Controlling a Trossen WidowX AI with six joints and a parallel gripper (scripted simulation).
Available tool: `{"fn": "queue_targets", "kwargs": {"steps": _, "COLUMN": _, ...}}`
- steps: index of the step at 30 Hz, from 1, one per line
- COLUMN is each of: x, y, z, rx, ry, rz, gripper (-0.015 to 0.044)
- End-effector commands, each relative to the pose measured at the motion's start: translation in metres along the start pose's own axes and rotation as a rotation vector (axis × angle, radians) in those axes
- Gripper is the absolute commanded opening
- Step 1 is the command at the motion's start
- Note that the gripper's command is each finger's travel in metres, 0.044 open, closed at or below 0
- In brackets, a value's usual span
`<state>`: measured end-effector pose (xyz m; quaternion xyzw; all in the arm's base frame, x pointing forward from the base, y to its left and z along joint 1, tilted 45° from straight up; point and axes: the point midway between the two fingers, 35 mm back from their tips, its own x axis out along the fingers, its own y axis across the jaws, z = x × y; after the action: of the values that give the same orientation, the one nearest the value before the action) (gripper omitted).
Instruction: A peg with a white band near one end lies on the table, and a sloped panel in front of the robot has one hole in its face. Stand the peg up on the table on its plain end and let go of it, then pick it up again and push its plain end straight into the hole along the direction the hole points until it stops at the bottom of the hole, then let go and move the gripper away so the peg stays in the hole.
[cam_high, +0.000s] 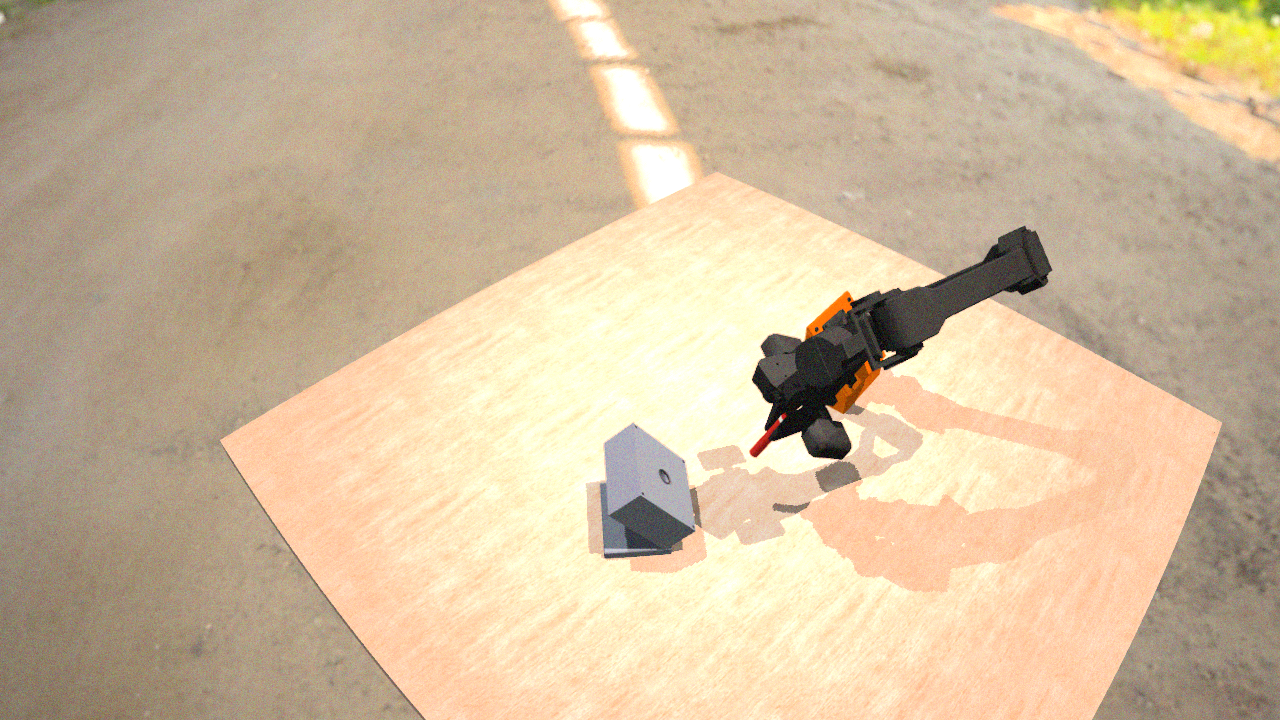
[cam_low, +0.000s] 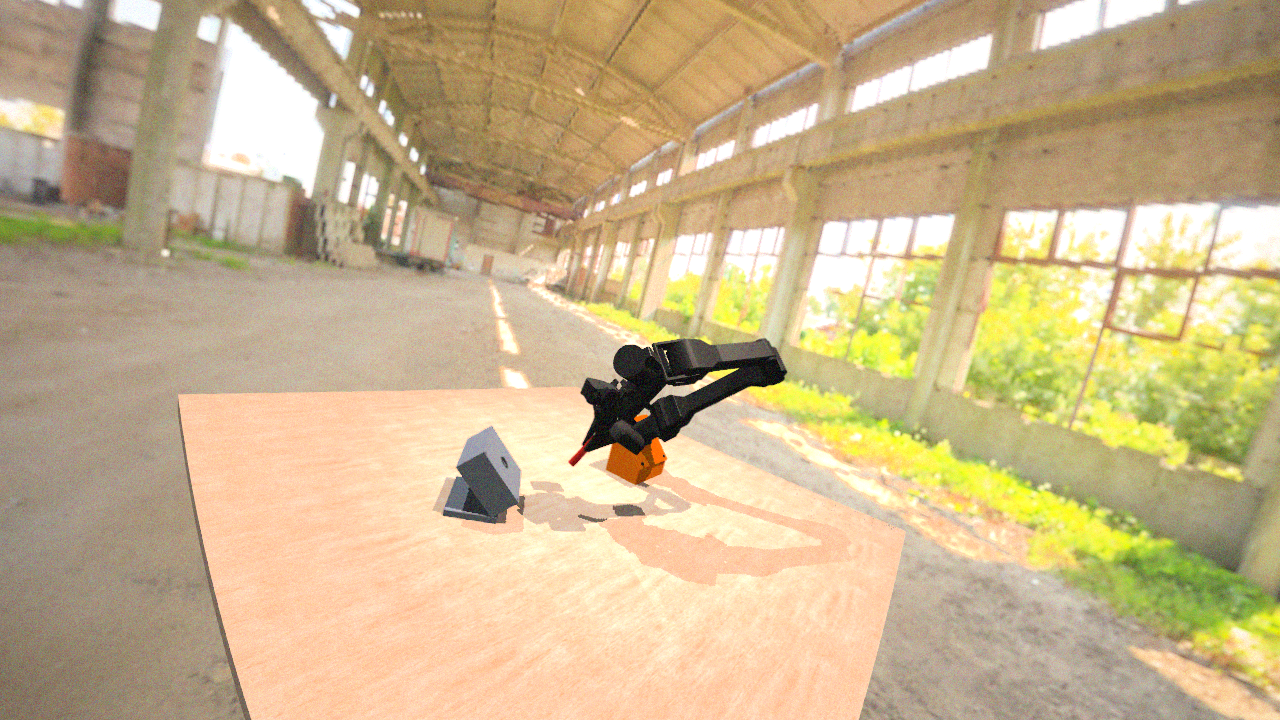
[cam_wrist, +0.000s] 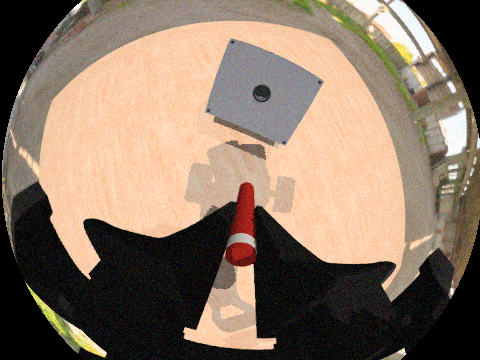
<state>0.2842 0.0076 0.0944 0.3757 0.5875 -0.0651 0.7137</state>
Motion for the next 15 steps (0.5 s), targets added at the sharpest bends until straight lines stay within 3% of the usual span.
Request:
{"fn": "queue_targets", "kwargs": {"steps": 1, "x": 0.001, "y": -0.002, "z": 0.003, "rx": 0.027, "ry": -0.032, "rz": -0.011, "gripper": 0.0}}
{"fn": "queue_targets", "kwargs": {"steps": 15, "x": -0.001, "y": -0.001, "z": 0.022, "rx": 0.113, "ry": -0.175, "rz": -0.013, "gripper": 0.0}}
